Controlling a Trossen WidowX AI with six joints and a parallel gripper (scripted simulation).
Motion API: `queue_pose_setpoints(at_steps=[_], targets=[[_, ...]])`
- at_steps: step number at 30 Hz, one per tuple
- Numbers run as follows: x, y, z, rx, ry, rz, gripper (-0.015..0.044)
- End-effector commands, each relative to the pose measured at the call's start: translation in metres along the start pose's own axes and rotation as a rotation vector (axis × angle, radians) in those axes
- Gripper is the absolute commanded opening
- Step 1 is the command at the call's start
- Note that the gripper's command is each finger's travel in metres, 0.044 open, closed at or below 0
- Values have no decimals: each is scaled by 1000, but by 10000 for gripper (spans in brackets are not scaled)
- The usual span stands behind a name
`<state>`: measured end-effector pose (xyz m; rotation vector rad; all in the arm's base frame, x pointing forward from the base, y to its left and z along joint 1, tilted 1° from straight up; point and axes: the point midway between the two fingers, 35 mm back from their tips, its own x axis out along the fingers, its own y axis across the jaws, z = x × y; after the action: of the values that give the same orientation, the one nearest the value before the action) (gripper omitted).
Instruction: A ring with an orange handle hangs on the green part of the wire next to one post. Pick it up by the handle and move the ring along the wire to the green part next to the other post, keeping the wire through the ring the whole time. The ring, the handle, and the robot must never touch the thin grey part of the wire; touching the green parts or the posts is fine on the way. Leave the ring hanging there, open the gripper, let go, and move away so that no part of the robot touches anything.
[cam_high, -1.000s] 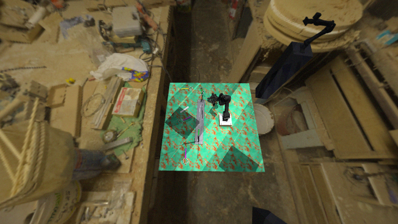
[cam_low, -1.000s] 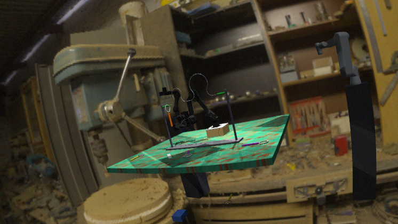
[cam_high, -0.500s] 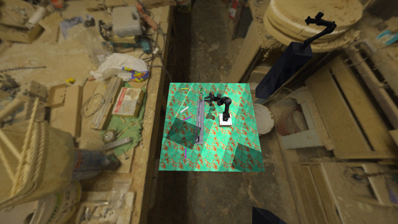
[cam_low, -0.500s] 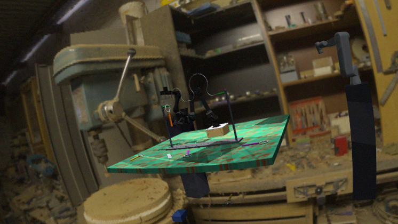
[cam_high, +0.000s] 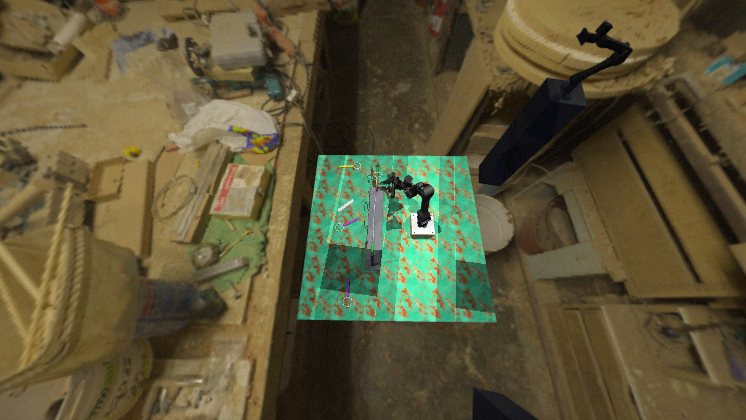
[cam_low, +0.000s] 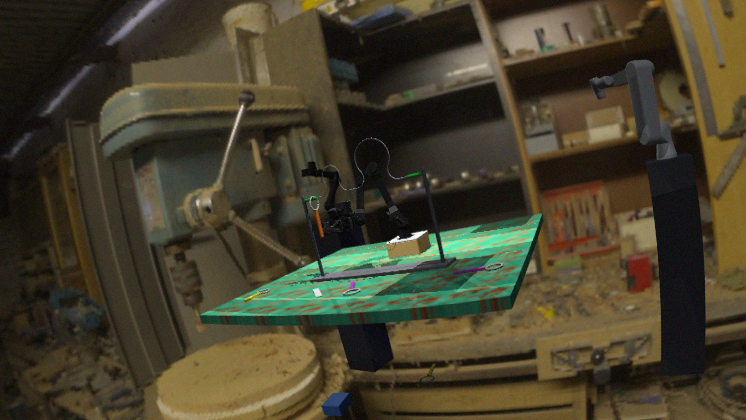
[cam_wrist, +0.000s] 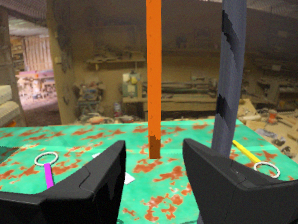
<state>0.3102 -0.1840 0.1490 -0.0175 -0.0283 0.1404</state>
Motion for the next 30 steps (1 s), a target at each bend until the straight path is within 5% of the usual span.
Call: queue_pose_setpoints(at_steps=[1, 30], targets=[[6, -2, 1, -8, -2, -4, 160], [52, -2, 2, -8, -6, -4, 160]])
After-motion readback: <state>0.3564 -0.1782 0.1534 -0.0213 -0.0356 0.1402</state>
